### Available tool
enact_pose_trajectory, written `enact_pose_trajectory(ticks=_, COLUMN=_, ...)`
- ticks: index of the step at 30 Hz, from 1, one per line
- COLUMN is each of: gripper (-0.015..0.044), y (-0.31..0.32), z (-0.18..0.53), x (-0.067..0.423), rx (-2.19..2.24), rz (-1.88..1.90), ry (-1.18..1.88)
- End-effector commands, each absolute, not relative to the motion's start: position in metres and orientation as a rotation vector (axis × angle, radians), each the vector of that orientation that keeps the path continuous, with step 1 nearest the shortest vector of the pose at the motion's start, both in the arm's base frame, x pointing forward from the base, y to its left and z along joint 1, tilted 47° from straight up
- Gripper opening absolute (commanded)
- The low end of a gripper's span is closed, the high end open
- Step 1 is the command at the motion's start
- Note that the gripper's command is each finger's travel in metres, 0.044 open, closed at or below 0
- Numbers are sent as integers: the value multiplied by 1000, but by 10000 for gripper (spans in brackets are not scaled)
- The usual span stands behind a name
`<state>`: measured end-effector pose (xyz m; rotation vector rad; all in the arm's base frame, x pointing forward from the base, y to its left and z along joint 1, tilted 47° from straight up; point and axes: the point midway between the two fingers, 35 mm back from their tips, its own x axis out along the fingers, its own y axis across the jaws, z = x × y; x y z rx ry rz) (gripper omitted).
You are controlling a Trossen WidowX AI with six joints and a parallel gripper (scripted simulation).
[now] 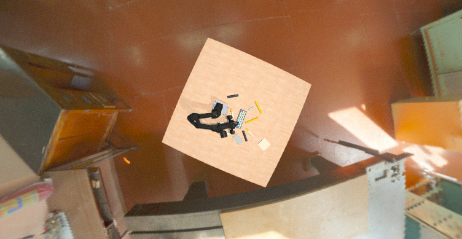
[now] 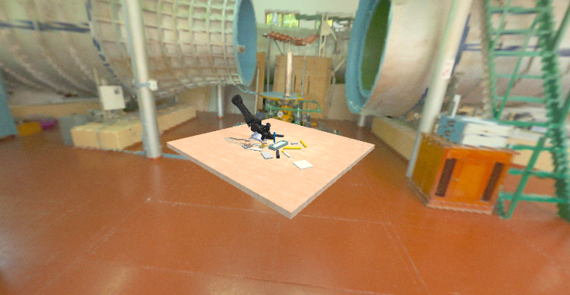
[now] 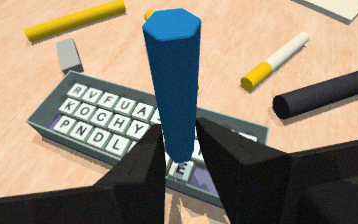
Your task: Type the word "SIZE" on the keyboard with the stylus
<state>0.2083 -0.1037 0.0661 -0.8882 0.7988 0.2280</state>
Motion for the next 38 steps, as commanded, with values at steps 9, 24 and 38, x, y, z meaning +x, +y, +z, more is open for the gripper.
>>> enact_pose_trajectory(ticks=9, gripper=81, y=-106, z=63, x=208, rx=-889, rz=234, ry=797)
enact_pose_trajectory(ticks=24, gripper=81, y=-91, z=77, x=212, rx=-888, rz=236, ry=799)
enact_pose_trajectory(ticks=38, gripper=81, y=-79, z=87, x=213, rx=-889, rz=241, ry=796)
